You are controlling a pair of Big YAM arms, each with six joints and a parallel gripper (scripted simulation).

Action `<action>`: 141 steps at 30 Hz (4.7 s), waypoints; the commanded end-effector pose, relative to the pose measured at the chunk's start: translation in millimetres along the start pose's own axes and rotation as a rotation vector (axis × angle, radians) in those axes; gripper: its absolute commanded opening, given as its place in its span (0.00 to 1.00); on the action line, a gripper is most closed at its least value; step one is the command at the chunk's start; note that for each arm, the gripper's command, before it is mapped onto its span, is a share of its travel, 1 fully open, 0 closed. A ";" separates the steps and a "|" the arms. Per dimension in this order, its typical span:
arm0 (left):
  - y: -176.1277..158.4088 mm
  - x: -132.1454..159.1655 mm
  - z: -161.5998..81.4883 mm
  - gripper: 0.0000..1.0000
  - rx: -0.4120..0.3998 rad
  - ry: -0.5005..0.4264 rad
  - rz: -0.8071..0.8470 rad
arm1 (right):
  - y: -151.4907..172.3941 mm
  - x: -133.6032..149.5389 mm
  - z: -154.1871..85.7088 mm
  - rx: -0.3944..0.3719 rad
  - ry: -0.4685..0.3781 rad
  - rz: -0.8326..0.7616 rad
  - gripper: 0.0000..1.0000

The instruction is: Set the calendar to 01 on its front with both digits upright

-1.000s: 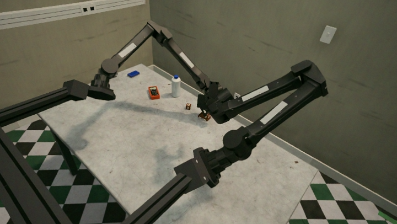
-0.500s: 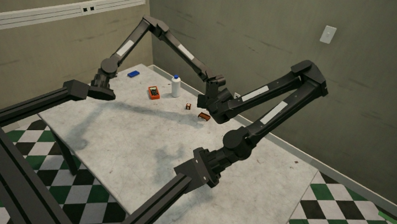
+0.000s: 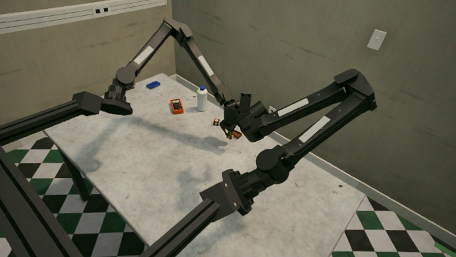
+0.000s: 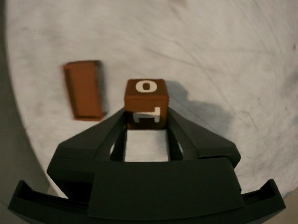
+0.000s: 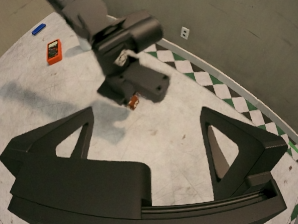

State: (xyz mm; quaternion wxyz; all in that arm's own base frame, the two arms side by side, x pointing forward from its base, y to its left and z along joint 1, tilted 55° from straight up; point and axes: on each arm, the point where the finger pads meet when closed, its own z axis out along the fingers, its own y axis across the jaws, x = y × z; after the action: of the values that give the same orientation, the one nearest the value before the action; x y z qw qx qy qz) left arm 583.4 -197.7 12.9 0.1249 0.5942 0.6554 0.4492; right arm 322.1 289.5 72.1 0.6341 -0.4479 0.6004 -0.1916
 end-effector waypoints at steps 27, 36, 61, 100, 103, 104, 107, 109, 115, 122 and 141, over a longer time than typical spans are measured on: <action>-37.6 33.4 29.7 0.26 0.043 0.065 0.138 | 0.9 -0.9 -0.6 -0.001 -0.002 0.001 1.00; -42.7 29.1 38.4 0.26 0.050 0.065 0.145 | 0.9 -0.9 -0.6 -0.001 -0.002 0.001 1.00; -42.8 27.9 49.9 0.26 0.048 0.064 0.142 | 0.9 -0.9 -0.6 -0.001 -0.002 0.001 1.00; -34.3 20.2 -42.6 1.00 0.035 0.042 0.157 | 0.9 -0.9 -0.6 -0.001 -0.002 0.001 1.00; -44.8 21.4 -26.7 1.00 0.053 0.060 0.155 | 0.9 -0.9 -0.6 -0.001 -0.002 0.001 1.00; -41.1 28.0 -17.3 1.00 0.056 0.073 0.135 | 0.9 -0.9 -0.6 -0.001 -0.002 0.001 1.00; -40.5 25.8 -14.8 1.00 0.049 0.069 0.135 | 0.9 -0.9 -0.6 -0.001 -0.002 0.001 1.00; -39.8 24.1 -13.5 1.00 0.046 0.067 0.144 | 0.9 -0.9 -0.6 -0.001 -0.002 0.001 1.00; -52.4 -10.7 -19.8 1.00 0.003 0.091 0.424 | 16.2 -6.7 -13.0 -0.081 0.011 0.011 1.00; -65.8 -21.8 -3.2 1.00 -0.015 0.200 0.614 | 12.7 5.4 -3.3 -0.180 0.116 -0.150 1.00; -69.2 -28.9 -1.3 1.00 -0.042 0.279 0.659 | 0.0 21.6 -19.4 -0.396 0.263 -0.313 1.00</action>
State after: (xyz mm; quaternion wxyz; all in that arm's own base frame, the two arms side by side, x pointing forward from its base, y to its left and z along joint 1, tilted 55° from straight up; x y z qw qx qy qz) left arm 539.7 -211.6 -55.2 -0.1095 0.7048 0.4318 0.5520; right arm 299.5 263.9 53.4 0.4116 -0.6286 0.6214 -0.2221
